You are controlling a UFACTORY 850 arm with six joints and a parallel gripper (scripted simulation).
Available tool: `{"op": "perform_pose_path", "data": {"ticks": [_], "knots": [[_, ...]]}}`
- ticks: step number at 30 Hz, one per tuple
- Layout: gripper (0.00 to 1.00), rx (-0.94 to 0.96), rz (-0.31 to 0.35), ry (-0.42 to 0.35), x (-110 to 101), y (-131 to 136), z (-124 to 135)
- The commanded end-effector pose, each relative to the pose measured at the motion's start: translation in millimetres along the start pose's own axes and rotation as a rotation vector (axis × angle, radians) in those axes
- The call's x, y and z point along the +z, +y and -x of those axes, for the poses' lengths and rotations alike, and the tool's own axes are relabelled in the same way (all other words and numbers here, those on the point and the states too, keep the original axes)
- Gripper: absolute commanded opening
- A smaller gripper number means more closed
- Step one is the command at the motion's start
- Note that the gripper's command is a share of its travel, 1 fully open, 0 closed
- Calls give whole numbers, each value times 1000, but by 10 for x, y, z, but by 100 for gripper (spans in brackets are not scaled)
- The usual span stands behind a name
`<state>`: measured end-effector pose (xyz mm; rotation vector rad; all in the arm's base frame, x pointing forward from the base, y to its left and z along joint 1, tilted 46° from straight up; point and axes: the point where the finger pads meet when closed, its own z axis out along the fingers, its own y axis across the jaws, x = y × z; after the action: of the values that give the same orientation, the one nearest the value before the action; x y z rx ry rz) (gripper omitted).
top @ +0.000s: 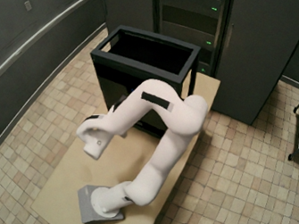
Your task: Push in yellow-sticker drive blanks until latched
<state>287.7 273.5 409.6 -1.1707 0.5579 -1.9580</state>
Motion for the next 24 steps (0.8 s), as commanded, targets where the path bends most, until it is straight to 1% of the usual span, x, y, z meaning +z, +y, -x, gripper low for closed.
{"op": "perform_pose_path", "data": {"ticks": [1, 12, 13, 24], "knots": [[100, 1, 0, 1, 1, -6, 1], [100, 1, 0, 1, 1, -6, 1], [0, 1, 0, 1, 1, -6, 1], [0, 1, 0, 1, 1, -6, 1]]}}
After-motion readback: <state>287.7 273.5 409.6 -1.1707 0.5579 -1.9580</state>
